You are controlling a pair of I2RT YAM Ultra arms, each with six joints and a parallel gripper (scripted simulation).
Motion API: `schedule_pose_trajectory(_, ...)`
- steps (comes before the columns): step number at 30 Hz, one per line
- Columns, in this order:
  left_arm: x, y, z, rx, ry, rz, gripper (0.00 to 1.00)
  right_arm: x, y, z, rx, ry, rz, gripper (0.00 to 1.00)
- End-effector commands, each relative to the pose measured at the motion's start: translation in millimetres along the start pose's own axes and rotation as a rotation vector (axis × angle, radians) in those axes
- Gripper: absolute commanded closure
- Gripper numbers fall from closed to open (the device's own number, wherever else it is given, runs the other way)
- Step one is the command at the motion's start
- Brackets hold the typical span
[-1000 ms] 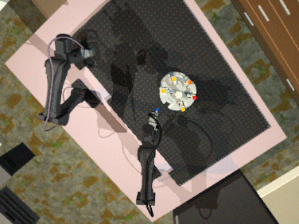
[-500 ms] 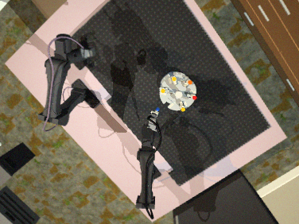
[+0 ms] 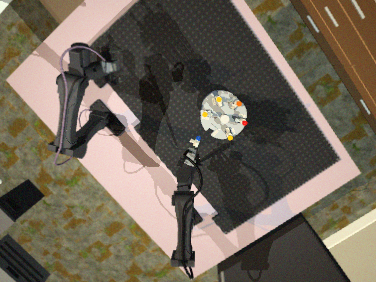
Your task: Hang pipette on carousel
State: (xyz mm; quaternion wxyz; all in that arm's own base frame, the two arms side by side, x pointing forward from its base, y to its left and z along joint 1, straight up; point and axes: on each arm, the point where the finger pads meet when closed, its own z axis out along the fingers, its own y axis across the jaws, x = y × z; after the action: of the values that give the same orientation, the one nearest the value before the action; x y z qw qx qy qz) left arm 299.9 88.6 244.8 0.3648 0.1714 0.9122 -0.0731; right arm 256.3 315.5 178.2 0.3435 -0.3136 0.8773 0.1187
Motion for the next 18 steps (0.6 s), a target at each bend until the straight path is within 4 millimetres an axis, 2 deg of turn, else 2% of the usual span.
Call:
schedule_pose_trajectory(1, -7, 3, -4, -0.008, -0.029, 0.016, 0.00, -17, 4, -8, -0.008, -0.103, -0.004, 0.88)
schedule_pose_trajectory(7, -7, 3, -4, -0.008, -0.029, 0.016, 0.00, -34, 3, -14, -0.007, -0.323, -0.001, 0.88)
schedule_pose_trajectory(10, -7, 3, -4, -0.008, -0.029, 0.016, 0.00, -34, 1, -13, -0.003, -0.328, 0.003, 0.88)
schedule_pose_trajectory(11, -7, 3, -4, -0.008, -0.029, 0.016, 0.00, -52, 2, -23, -0.009, -0.368, 0.015, 0.88)
schedule_pose_trajectory(13, -7, 3, -4, -0.008, -0.029, 0.016, 0.00, -52, 2, -23, -0.009, -0.368, 0.015, 0.88)
schedule_pose_trajectory(14, -7, 3, -4, -0.008, -0.029, 0.016, 0.00, -46, 3, -12, -0.004, -0.340, 0.007, 0.88)
schedule_pose_trajectory(18, -7, 3, -4, -0.008, -0.029, 0.016, 0.00, -46, 3, -11, -0.003, -0.337, 0.006, 0.88)
